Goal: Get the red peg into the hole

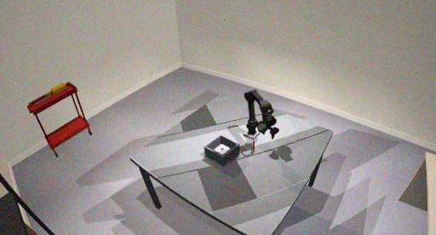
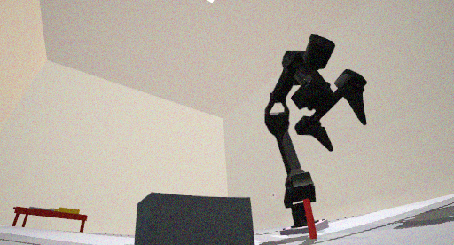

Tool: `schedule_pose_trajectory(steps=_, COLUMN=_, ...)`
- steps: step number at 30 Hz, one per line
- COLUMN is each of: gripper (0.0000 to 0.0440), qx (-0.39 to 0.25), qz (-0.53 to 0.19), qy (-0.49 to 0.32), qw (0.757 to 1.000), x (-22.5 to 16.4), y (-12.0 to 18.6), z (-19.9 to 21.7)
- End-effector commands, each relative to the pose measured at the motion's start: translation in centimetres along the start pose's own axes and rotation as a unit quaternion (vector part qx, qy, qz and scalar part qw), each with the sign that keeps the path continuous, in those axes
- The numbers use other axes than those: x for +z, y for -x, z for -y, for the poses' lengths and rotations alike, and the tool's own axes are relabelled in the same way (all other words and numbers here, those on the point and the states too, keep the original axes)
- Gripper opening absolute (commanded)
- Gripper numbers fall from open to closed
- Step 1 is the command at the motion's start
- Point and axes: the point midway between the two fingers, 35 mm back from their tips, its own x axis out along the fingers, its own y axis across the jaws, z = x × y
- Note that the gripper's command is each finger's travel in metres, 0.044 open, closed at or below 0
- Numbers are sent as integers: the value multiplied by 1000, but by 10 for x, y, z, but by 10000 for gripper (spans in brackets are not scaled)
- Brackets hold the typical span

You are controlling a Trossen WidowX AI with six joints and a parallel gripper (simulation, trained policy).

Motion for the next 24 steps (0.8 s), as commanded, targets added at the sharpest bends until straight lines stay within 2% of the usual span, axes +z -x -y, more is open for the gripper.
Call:
schedule_pose_trajectory(steps=1, gripper=440, qx=-17, qz=0, qy=-43, qw=999, x=8, y=-8, z=16)
schedule_pose_trajectory(steps=12, gripper=440, qx=-74, qz=13, qy=-172, qw=982, x=32, y=-43, z=64)
schedule_pose_trajectory(steps=24, gripper=440, qx=-97, qz=39, qy=-228, qw=968, x=47, y=-92, z=92)
